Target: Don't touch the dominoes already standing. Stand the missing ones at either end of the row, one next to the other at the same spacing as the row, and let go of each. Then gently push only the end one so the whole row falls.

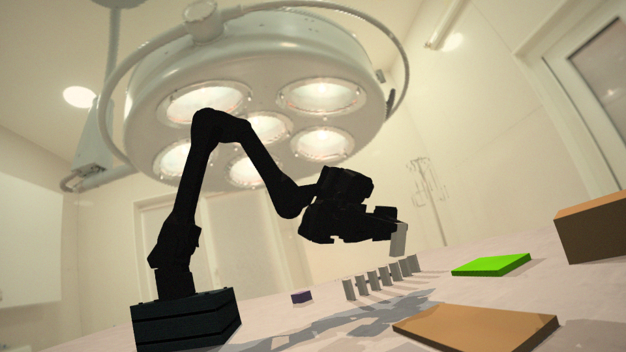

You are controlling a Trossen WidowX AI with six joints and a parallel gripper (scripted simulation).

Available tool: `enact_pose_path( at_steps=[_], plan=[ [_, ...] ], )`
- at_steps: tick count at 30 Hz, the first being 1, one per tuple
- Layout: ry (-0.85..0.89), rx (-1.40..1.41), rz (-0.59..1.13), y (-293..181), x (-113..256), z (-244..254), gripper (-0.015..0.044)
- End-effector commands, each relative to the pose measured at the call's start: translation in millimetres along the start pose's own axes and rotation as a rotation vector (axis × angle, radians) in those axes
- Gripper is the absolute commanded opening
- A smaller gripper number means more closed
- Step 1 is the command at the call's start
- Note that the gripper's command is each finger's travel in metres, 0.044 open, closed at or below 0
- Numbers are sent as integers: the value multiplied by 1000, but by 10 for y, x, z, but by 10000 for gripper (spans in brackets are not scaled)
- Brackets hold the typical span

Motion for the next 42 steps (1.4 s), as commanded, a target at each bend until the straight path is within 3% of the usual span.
enact_pose_path(
  at_steps=[1,30,42],
  plan=[
    [-34,-5,-69,-70,89,-12,107],
    [-276,-177,-314,-423,774,-483,107],
    [-283,-182,-315,-430,789,-500,107]
  ],
)
Point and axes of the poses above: the point midway between the two fingers, 35 mm back from their tips, its own x axis back along the fingers, its own z axis across the jaws, y = z × x, the point moved 7 cm from there along x, back along the fingers, and after that the axes turned 5 degrees about x, right-handed, at the moved point
